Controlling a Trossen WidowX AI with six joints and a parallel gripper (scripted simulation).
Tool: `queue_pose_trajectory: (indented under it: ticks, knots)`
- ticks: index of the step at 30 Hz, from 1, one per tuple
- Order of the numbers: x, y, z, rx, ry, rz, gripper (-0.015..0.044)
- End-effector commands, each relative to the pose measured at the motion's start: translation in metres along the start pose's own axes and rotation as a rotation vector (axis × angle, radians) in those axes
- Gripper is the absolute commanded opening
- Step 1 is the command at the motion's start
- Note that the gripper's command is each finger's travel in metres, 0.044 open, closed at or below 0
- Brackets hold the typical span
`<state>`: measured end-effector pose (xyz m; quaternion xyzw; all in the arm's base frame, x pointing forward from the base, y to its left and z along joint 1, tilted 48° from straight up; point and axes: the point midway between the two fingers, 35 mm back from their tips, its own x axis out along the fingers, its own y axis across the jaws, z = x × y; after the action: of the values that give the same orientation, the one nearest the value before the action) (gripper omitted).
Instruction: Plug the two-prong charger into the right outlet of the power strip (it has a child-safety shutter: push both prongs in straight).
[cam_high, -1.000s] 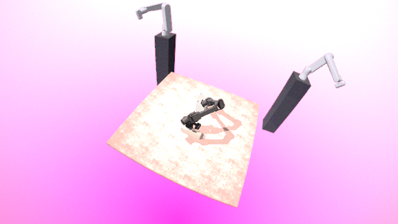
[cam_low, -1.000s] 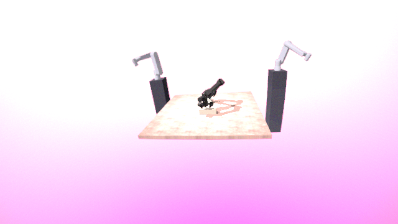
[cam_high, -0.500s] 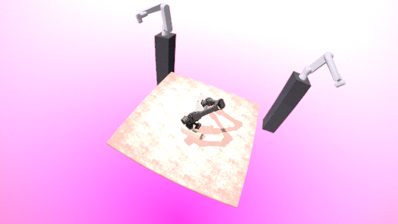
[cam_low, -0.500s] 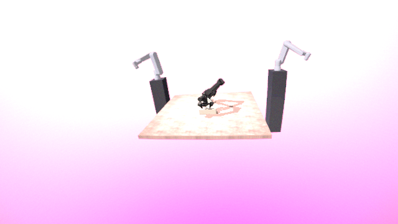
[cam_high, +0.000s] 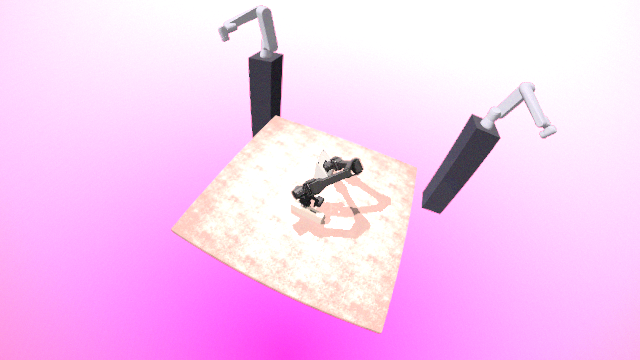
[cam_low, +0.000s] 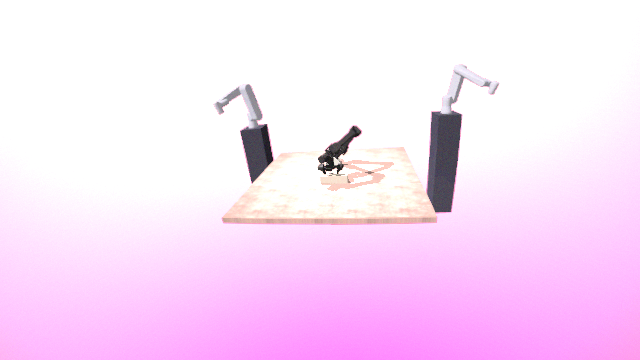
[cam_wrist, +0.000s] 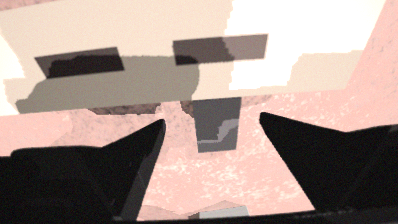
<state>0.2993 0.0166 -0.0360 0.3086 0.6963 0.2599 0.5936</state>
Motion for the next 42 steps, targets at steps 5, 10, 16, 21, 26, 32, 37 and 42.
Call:
queue_pose_trajectory:
  ticks: [5, 10, 16, 21, 26, 32, 37, 42]
  knots:
    - [0.0, 0.0, -0.006, -0.004, -0.004, 0.004, 0.044]
    - [0.0, 0.0, -0.011, -0.004, -0.003, 0.003, 0.044]
    - [0.001, 0.0, -0.018, -0.004, -0.003, 0.003, 0.044]
    - [0.001, 0.0, -0.023, -0.004, -0.003, 0.003, 0.044]
    - [0.002, -0.001, -0.029, -0.004, -0.003, 0.003, 0.044]
    - [0.002, -0.001, -0.036, -0.003, -0.003, 0.003, 0.044]
    - [0.003, -0.001, -0.042, -0.003, -0.003, 0.003, 0.044]
    - [0.004, -0.001, -0.047, -0.003, -0.002, 0.003, 0.044]
